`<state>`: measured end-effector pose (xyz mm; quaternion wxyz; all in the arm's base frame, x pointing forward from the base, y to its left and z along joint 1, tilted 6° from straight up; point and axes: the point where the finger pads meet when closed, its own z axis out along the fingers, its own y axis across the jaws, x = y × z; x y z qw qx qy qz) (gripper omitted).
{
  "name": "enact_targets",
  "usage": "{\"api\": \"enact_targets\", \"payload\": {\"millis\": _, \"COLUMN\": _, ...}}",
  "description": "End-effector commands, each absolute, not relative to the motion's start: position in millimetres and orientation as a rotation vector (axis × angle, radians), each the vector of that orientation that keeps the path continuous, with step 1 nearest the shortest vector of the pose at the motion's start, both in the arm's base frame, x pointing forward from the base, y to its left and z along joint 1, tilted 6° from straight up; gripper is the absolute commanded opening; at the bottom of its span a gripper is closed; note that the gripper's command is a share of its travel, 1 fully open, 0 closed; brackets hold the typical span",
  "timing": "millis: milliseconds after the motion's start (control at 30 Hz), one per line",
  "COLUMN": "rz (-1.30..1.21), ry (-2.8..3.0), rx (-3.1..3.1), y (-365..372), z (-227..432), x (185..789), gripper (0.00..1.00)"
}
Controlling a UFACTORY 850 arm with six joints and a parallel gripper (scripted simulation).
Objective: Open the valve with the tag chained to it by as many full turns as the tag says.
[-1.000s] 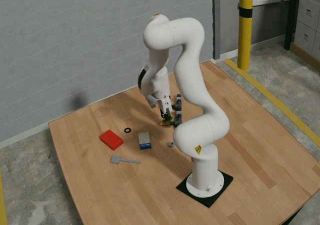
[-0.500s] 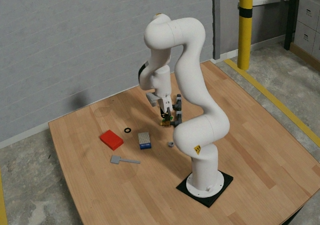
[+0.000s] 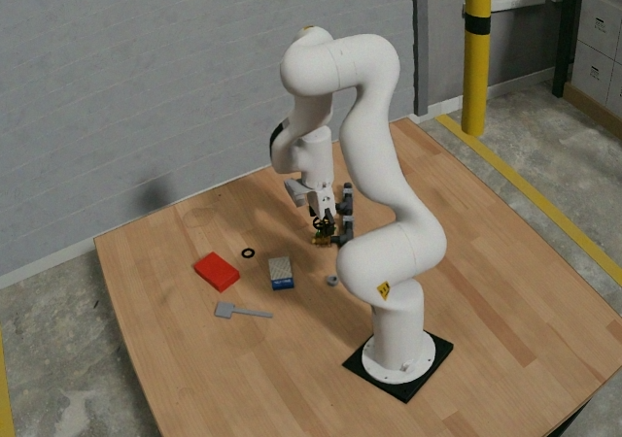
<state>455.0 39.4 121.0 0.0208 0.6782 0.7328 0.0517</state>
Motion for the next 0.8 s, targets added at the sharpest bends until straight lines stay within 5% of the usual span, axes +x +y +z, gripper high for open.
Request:
{"api": "enact_targets", "payload": {"millis": 0, "rz": 0.163, "ry": 2.271, "rx": 2.102, "y": 39.4, "z": 121.7, "x": 456.0, "gripper": 1.00}}
{"api": "enact_targets", "payload": {"millis": 767, "rz": 0.169, "ry": 2.056, "rx": 2.327, "y": 39.4, "z": 121.7, "x": 456.0, "gripper": 1.00}}
